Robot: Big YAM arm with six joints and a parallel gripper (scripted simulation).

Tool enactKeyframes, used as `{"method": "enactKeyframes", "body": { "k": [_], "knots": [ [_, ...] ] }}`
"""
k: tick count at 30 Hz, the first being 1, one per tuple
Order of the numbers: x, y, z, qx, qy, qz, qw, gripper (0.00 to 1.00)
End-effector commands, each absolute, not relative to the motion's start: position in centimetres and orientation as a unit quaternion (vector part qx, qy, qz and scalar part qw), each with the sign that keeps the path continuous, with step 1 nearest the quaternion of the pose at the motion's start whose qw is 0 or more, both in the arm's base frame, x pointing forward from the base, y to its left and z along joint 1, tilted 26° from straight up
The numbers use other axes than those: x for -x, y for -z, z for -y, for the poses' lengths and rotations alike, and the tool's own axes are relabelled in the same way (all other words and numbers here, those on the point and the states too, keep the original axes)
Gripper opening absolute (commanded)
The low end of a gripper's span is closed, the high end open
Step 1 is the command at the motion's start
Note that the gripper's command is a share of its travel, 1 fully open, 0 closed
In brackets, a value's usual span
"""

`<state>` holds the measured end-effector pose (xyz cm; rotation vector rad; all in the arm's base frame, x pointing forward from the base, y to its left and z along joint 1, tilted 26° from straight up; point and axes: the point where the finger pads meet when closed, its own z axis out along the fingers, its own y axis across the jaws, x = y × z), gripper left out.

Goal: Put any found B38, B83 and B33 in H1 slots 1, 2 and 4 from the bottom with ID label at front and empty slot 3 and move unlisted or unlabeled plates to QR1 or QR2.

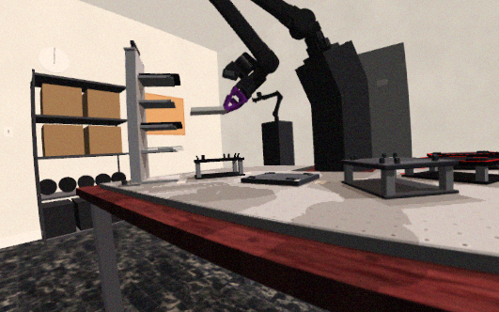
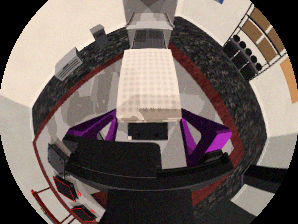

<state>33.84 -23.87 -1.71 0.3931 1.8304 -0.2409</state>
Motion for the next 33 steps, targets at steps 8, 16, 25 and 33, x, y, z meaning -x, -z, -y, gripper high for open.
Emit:
{"method": "enactKeyframes", "body": {
  "k": [8, 16, 25, 33],
  "knots": [
    [-33.5, 2.7, 23.2, -0.175, 0.095, -0.791, 0.579, 0.86],
    [-33.6, 3.0, 23.2, -0.175, 0.095, -0.791, 0.579, 0.86],
    [-33.8, 3.4, 23.3, -0.175, 0.095, -0.791, 0.579, 0.86],
    [-33.9, 3.7, 23.3, -0.175, 0.095, -0.791, 0.579, 0.86]
  ]
}}
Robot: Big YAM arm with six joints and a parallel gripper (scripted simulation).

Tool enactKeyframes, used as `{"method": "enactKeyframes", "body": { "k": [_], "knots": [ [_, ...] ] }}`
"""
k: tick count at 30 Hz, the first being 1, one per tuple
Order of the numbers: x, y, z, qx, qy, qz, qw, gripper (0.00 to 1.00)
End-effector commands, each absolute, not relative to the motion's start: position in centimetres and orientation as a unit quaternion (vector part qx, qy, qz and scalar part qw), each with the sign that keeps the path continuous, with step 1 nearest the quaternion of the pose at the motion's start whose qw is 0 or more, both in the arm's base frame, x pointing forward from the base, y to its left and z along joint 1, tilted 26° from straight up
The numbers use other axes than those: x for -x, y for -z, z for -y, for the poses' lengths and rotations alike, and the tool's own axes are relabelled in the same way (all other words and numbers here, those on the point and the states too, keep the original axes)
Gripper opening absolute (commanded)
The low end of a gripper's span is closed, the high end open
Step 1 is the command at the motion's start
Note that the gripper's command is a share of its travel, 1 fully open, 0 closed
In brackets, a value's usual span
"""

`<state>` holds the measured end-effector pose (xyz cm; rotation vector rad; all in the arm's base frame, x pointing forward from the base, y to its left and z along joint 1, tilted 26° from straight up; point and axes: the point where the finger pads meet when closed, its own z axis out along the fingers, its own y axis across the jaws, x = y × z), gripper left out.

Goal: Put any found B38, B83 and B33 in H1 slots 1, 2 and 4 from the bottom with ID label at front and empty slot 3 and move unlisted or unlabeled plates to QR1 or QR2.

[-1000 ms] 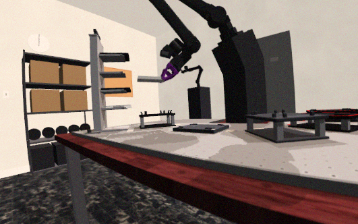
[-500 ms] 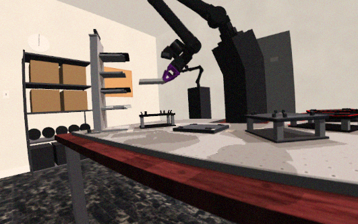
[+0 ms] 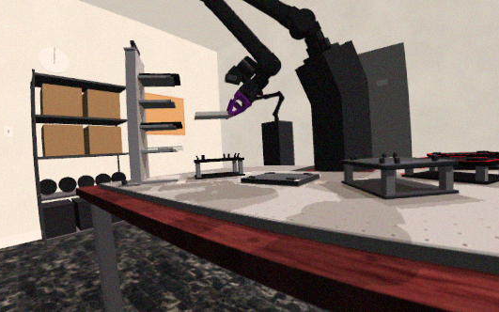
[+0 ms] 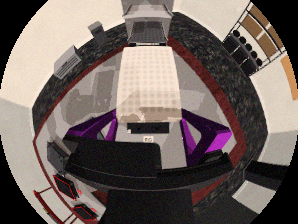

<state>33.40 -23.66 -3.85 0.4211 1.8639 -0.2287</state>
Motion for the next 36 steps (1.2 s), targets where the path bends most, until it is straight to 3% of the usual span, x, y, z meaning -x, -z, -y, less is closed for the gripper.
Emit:
{"method": "enactKeyframes", "body": {
  "k": [1, 36],
  "knots": [
    [-33.9, 3.7, 23.3, -0.175, 0.095, -0.791, 0.579, 0.86],
    [-34.5, 5.2, 23.5, -0.175, 0.095, -0.791, 0.579, 0.86]
  ]
}}
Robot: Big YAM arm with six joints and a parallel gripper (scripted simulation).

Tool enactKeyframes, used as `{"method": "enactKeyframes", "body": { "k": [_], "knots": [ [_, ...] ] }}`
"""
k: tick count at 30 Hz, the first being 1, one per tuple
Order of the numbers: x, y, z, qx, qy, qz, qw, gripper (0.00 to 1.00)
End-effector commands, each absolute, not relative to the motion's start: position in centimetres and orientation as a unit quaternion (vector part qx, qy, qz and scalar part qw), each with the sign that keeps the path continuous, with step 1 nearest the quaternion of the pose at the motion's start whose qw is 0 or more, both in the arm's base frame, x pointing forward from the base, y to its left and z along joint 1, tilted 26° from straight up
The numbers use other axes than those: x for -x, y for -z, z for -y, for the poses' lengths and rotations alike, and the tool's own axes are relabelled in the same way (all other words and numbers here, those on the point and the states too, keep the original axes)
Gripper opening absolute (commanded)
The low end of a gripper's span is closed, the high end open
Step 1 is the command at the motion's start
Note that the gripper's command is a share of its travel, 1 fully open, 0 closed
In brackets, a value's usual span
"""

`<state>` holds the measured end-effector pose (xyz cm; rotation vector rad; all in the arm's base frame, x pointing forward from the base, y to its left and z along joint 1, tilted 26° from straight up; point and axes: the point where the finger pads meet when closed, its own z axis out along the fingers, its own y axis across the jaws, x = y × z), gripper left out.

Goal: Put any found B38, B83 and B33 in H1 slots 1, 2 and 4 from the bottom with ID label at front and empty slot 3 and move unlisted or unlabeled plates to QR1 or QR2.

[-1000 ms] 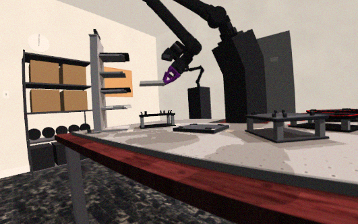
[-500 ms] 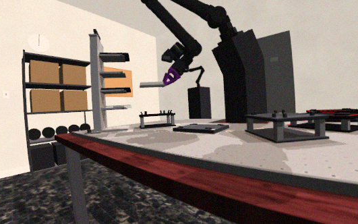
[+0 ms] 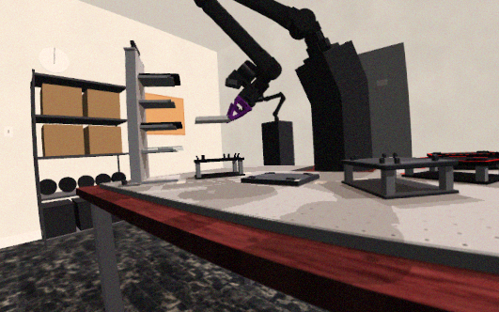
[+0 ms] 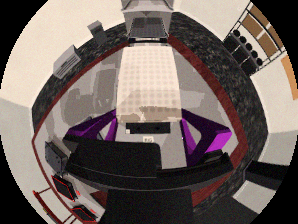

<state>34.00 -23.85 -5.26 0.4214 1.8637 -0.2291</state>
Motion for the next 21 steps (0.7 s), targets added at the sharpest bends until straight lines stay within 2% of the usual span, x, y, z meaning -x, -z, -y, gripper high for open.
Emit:
{"method": "enactKeyframes", "body": {
  "k": [1, 21],
  "knots": [
    [-34.56, 5.22, 23.47, -0.175, 0.095, -0.791, 0.579, 0.86],
    [-34.91, 6.03, 23.56, -0.175, 0.095, -0.791, 0.579, 0.86]
  ]
}}
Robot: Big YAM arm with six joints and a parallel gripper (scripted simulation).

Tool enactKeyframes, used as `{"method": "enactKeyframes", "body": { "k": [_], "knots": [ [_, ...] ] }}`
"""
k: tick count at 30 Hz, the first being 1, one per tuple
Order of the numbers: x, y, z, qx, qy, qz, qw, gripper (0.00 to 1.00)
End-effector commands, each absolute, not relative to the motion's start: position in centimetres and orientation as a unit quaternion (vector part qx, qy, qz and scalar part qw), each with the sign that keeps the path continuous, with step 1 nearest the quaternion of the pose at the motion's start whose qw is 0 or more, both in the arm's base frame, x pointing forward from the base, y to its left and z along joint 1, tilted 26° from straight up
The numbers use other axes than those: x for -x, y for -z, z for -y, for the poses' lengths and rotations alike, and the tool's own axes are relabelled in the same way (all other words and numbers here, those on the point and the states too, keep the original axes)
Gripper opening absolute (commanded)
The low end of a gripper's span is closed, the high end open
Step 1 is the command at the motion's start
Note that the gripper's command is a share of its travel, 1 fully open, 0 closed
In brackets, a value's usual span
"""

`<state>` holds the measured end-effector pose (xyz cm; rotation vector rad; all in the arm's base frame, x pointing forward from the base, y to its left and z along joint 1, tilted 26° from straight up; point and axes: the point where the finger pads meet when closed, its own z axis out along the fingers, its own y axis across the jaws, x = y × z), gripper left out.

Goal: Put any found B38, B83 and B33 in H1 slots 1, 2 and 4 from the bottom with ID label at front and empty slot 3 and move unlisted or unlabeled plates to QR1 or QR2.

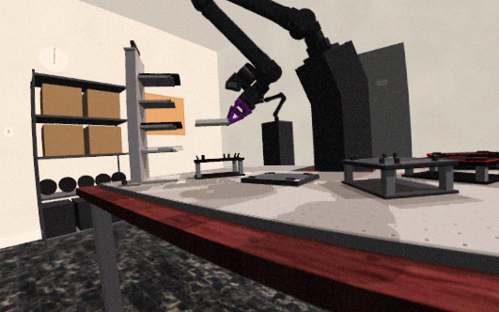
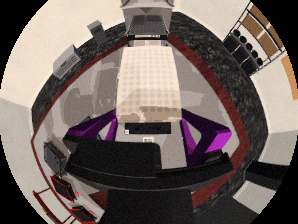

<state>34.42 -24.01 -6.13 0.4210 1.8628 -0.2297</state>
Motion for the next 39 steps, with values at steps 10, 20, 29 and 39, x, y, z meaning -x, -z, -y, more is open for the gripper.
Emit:
{"method": "enactKeyframes", "body": {
  "k": [10, 20, 29, 39],
  "knots": [
    [-34.9, 6.5, 23.5, -0.176, 0.093, -0.793, 0.576, 0.86],
    [-35.3, 6.9, 23.7, -0.175, 0.095, -0.791, 0.579, 0.86],
    [-35.4, 7.3, 23.7, -0.176, 0.094, -0.792, 0.577, 0.86],
    [-35.5, 7.9, 23.7, -0.177, 0.093, -0.794, 0.575, 0.86]
  ]
}}
